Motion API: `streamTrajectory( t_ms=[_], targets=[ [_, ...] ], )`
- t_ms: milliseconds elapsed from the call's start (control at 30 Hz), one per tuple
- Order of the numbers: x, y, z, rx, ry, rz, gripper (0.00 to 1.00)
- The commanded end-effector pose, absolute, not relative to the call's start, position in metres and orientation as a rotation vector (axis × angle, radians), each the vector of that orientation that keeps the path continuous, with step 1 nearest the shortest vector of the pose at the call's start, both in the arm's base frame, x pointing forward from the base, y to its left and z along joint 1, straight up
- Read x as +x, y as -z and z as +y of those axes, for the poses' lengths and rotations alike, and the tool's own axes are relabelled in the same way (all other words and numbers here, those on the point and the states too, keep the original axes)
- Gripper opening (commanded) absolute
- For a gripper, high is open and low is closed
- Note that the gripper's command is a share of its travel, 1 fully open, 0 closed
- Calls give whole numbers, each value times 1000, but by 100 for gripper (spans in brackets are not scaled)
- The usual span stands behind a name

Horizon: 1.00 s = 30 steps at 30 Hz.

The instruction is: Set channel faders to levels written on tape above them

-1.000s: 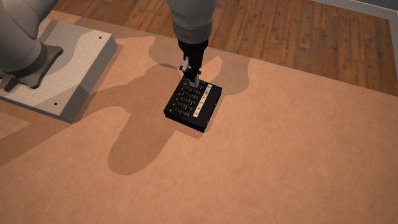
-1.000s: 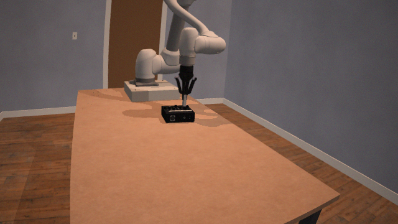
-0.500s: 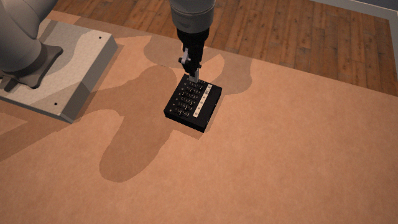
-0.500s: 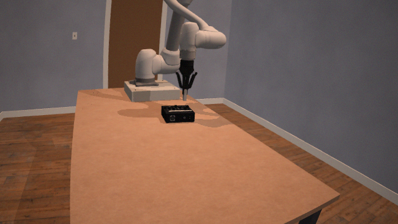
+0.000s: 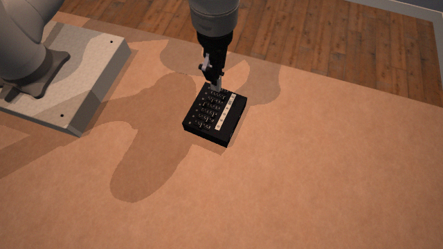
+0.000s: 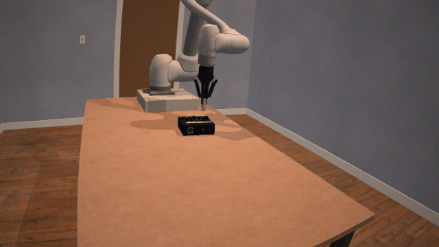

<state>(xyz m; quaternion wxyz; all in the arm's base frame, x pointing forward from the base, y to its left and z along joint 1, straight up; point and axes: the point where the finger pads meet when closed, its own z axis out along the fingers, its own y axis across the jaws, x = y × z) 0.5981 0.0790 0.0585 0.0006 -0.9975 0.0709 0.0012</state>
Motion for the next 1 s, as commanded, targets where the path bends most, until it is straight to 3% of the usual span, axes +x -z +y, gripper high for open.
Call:
streamTrajectory(
  t_ms=[0,233,600,967],
  targets=[
    [598,-59,79,-3132,-4,233,0],
    [600,-58,75,-3107,-4,457,0],
    [605,-58,57,-2843,-5,1331,0],
    [614,-56,23,-2108,-24,2299,0]
  ],
)
